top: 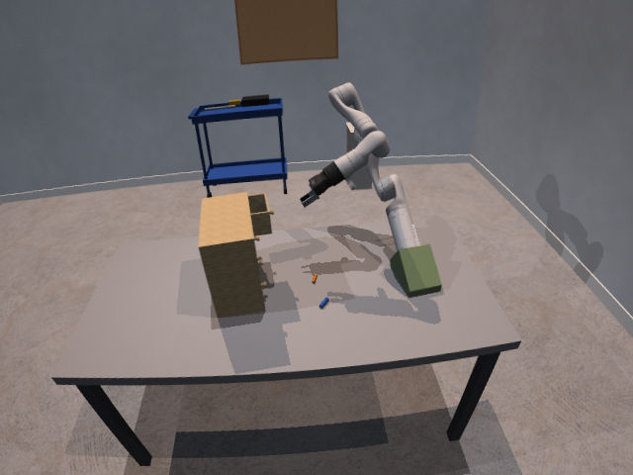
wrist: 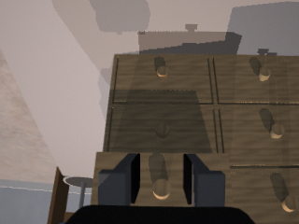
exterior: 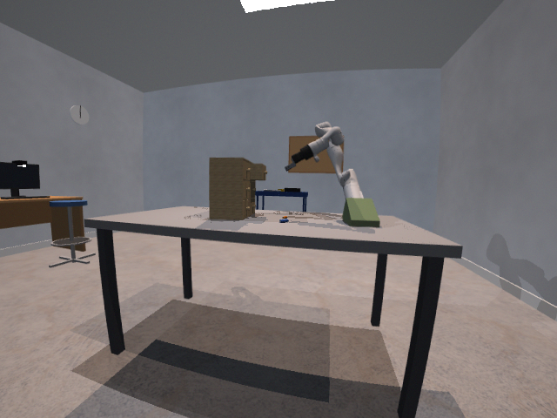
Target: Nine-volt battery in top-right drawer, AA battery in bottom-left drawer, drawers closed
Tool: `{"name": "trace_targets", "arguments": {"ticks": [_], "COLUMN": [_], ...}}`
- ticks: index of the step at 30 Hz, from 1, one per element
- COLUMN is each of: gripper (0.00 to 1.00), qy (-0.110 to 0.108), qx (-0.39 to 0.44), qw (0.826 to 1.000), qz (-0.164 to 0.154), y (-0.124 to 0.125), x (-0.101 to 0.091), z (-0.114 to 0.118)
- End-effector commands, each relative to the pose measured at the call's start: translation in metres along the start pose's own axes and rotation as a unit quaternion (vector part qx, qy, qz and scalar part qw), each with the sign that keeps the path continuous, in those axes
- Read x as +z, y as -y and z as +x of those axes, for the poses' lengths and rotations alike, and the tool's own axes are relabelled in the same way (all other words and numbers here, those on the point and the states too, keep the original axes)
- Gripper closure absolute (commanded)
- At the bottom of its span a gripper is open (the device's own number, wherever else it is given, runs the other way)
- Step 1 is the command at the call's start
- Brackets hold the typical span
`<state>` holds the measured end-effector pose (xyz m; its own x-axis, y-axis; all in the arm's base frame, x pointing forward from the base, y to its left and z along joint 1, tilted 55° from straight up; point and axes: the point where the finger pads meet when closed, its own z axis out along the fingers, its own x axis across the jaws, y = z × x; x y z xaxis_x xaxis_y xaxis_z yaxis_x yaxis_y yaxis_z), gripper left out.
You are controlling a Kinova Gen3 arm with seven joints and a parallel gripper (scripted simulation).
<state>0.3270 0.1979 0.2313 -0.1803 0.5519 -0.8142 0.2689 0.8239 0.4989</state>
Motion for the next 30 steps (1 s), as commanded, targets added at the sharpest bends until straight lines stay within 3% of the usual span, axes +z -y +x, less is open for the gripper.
{"name": "trace_targets", "arguments": {"ticks": [1,21,30], "gripper": [1.00,1.00,1.00], "qy": [0.000,0.000,0.000], "qx": [0.000,0.000,0.000], "qw": [1.000,1.000,1.000], "qz": [-0.001,-0.001,0.000], "y": [0.000,-0.001,-0.004], "x": [0.000,0.001,0.016], "z": [0.000,0.000,0.001]}}
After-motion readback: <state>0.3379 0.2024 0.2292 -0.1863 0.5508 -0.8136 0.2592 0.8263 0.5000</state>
